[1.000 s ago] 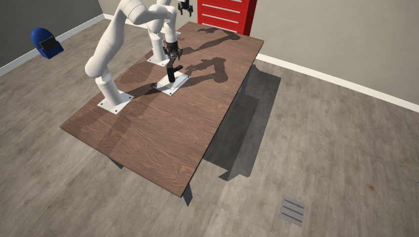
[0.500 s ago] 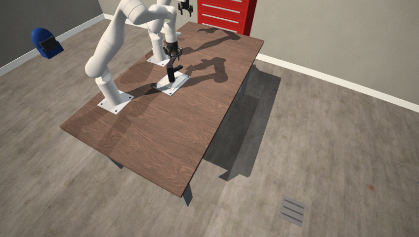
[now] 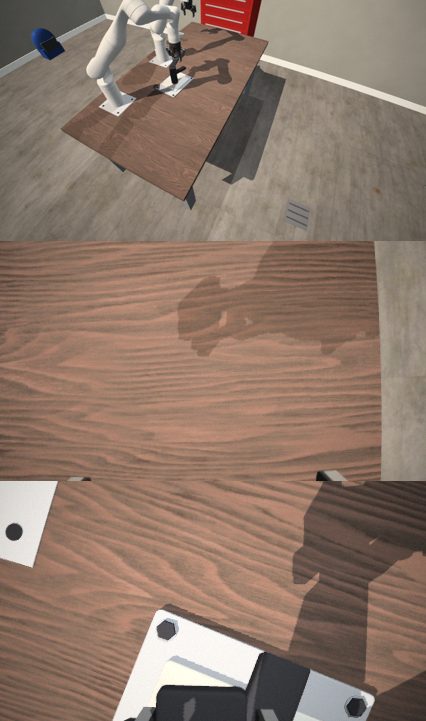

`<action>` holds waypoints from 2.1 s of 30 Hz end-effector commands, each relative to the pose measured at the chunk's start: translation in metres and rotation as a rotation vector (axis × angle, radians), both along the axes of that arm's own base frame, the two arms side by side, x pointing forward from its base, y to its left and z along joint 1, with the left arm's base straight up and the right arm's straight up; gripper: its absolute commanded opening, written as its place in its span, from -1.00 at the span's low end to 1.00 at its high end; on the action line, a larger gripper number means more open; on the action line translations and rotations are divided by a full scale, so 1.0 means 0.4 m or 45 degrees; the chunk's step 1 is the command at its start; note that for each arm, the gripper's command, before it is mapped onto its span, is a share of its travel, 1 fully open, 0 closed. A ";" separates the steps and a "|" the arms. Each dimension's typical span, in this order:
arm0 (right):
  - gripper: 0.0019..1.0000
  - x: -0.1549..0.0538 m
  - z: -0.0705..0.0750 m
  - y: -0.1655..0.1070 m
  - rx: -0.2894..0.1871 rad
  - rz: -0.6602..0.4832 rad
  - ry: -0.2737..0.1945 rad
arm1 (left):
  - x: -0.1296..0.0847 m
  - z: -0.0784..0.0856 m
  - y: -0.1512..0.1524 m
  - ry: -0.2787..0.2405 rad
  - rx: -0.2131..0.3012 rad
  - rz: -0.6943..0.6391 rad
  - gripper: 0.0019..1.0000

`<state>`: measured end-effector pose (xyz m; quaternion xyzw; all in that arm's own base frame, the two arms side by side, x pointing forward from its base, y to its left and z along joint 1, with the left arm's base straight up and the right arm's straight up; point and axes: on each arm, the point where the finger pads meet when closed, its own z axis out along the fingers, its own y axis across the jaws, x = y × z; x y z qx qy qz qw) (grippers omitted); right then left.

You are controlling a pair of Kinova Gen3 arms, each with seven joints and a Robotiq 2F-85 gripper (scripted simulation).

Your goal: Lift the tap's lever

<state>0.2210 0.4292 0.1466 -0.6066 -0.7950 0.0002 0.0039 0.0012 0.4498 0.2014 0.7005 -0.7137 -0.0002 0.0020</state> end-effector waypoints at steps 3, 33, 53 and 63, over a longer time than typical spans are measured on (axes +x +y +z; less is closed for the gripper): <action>-0.10 0.003 -0.005 0.000 0.000 -0.009 -0.005 | -0.003 -0.003 0.001 -0.004 0.003 0.024 1.00; -0.22 0.003 -0.003 0.000 0.000 -0.005 -0.005 | -0.003 -0.003 0.001 -0.004 0.003 0.024 1.00; -0.22 0.018 0.073 -0.035 -0.013 -0.010 -0.007 | -0.003 -0.003 0.001 -0.004 0.003 0.024 1.00; -0.22 0.018 0.087 -0.044 -0.014 -0.008 -0.007 | -0.003 -0.003 0.001 -0.004 0.003 0.024 1.00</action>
